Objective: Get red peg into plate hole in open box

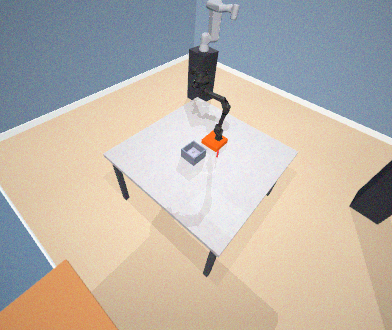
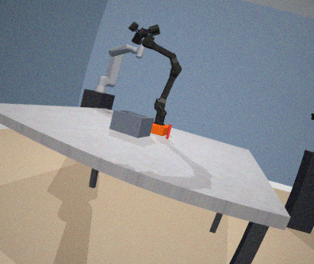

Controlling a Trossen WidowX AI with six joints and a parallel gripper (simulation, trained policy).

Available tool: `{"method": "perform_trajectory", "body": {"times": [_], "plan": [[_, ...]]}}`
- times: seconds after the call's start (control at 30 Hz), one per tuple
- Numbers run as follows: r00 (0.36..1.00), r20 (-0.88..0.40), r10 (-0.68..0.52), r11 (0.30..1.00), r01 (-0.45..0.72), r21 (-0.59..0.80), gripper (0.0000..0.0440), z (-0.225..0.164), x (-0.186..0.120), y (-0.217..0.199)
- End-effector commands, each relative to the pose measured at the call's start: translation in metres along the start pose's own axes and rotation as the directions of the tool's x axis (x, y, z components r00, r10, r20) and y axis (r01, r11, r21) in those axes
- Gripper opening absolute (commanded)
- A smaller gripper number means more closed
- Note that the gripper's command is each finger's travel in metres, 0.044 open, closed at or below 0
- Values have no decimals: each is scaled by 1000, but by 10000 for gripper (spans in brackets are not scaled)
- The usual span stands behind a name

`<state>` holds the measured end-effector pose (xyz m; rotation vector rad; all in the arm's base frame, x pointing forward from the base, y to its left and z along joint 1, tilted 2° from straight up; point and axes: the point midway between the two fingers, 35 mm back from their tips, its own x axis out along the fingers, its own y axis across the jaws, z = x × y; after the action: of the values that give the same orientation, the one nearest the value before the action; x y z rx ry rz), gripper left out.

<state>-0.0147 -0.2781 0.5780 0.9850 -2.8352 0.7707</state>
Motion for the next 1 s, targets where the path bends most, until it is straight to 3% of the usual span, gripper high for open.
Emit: {"method": "perform_trajectory", "body": {"times": [0.0, 0.03, 0.23, 0.47, 0.7, 0.97], "plan": [[1000, -5, -15, 1000, 15, -8, 423, 0, -1, -2], [999, -10, -33, 999, 33, -19, 440, 1, -2, -6], [984, -9, -180, 978, 178, -112, 440, 13, -19, -31], [933, 45, -357, 898, 356, -259, 440, 32, -52, -57], [850, 111, -514, 765, 513, -390, 440, 49, -90, -76], [719, 194, -667, 558, 655, -510, 440, 69, -138, -88]]}}
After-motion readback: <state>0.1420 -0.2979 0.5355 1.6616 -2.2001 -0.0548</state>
